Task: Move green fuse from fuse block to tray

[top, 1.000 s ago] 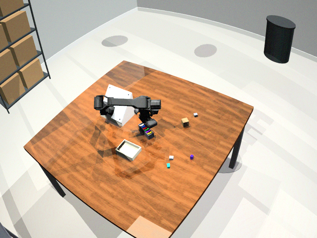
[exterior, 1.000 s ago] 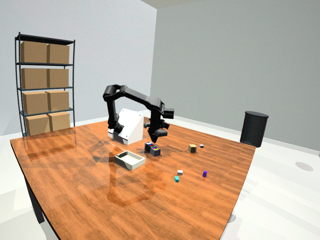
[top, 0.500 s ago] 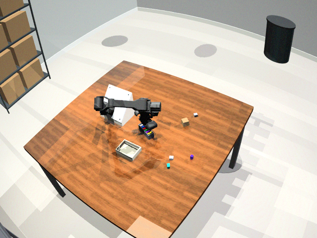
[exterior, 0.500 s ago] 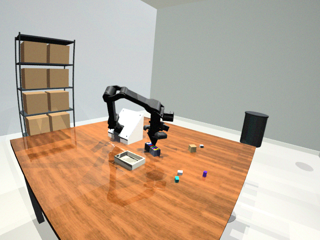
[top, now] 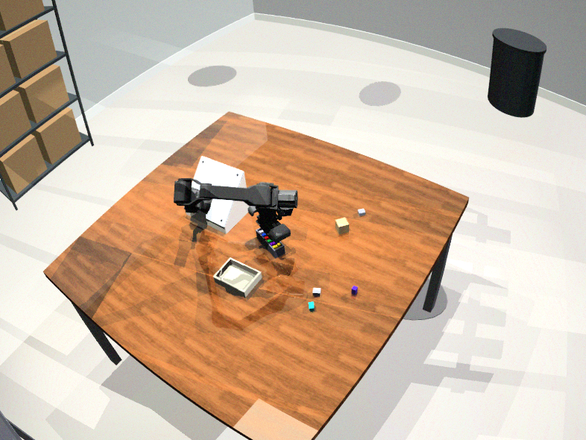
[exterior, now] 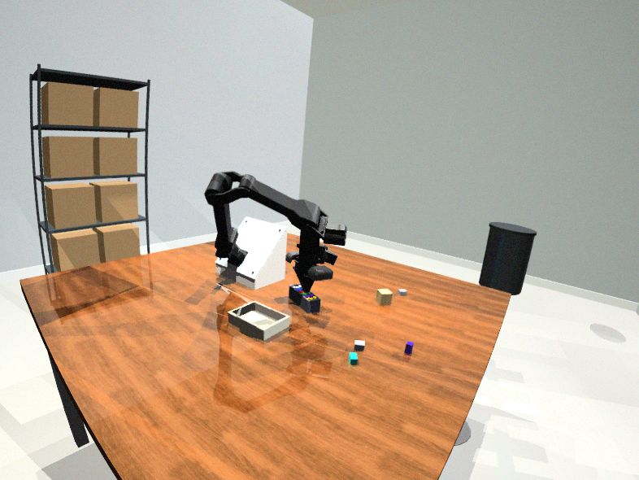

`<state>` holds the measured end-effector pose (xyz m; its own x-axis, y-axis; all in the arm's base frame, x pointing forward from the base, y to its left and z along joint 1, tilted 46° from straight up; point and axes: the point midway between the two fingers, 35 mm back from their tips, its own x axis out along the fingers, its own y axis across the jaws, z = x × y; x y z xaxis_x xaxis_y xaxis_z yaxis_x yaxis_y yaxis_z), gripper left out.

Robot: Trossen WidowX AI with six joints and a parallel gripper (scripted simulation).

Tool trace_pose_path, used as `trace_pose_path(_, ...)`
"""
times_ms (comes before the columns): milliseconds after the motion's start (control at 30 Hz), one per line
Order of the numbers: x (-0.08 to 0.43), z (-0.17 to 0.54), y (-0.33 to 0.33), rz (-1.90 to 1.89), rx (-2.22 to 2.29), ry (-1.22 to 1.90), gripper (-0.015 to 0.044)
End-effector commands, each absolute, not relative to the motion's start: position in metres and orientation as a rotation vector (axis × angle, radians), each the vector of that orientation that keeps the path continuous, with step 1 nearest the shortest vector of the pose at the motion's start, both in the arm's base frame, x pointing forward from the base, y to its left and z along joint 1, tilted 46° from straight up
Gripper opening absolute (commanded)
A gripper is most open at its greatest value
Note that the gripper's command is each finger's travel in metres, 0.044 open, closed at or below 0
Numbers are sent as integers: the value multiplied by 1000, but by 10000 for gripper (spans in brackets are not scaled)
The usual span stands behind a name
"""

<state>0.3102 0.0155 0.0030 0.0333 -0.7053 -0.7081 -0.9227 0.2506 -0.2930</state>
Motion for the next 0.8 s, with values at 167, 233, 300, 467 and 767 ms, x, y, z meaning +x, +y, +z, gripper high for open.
trace_pose_path(167,310,-1,11,345,-1517,1727,66)
trace_pose_path(233,310,-2,10,345,-1517,1727,66)
trace_pose_path(300,310,-3,8,344,-1518,1727,66)
trace_pose_path(467,310,-4,7,344,-1518,1727,66)
trace_pose_path(767,311,-4,8,342,-1510,1724,53)
